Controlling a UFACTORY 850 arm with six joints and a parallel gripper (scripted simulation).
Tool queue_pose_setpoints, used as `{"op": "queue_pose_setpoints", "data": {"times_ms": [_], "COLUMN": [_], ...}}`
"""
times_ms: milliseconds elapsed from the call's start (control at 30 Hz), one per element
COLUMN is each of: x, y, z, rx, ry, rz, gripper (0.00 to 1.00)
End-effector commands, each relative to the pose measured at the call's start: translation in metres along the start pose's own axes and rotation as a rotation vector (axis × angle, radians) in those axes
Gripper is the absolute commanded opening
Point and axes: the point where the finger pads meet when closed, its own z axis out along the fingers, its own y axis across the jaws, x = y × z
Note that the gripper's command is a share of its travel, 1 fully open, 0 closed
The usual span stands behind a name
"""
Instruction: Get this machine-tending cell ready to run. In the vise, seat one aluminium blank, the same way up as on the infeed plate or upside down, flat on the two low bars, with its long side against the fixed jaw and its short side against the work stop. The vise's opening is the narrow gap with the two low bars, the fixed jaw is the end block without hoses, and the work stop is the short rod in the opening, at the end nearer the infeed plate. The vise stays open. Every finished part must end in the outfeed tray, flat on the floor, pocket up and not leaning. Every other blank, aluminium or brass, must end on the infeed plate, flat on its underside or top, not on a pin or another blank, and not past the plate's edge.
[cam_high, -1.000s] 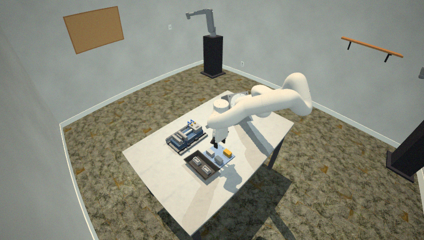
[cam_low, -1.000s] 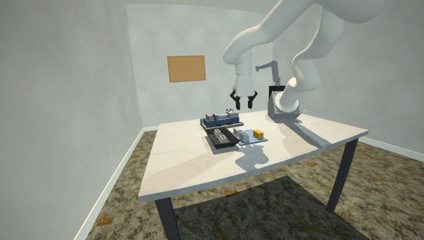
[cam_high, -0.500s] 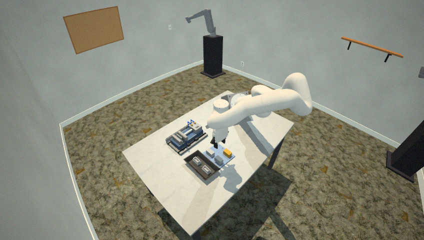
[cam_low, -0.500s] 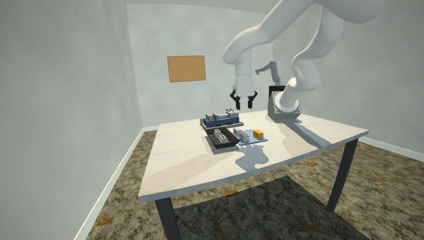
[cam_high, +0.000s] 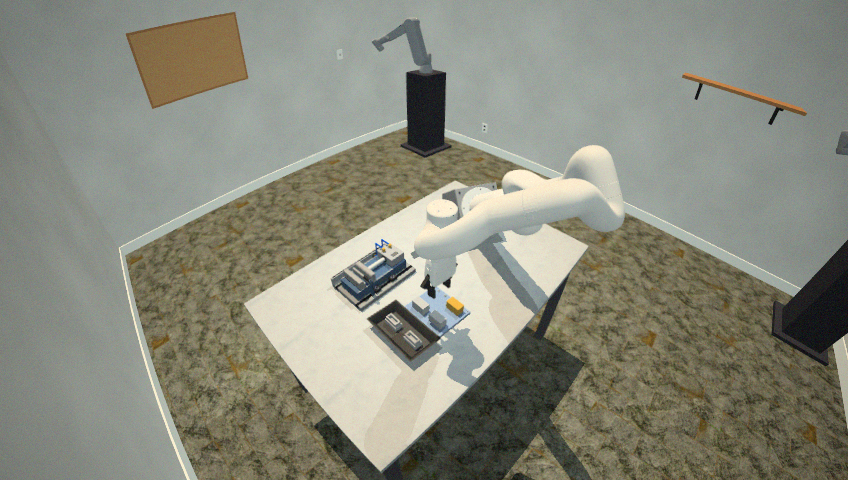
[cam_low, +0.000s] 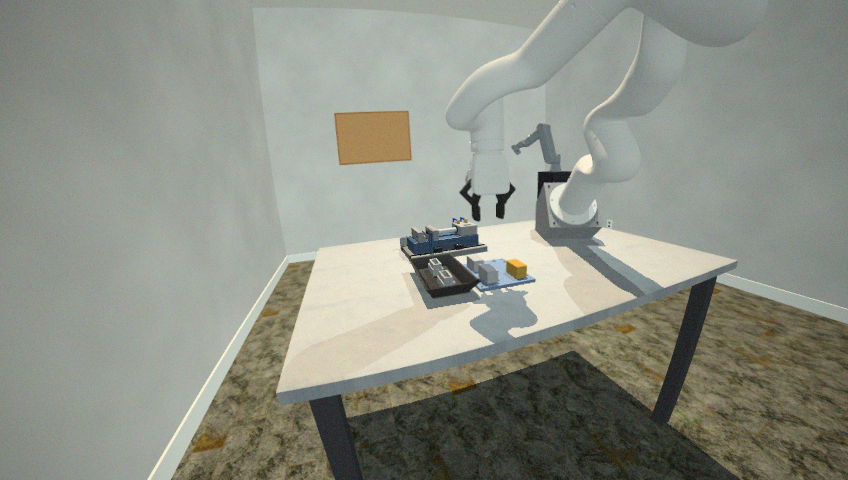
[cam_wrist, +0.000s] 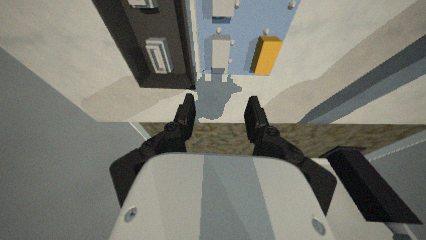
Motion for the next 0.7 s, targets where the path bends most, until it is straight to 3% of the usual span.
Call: {"op": "queue_pose_setpoints", "data": {"times_ms": [0, 267, 667], "x": [0.0, 0.0, 0.0], "y": [-0.001, -0.001, -0.001], "z": [0.007, 0.024, 0.071], "rx": [0.001, 0.001, 0.001], "ry": [0.0, 0.0, 0.0], "rz": [-0.001, -0.001, -0.001], "gripper": [0.69, 0.69, 0.69]}}
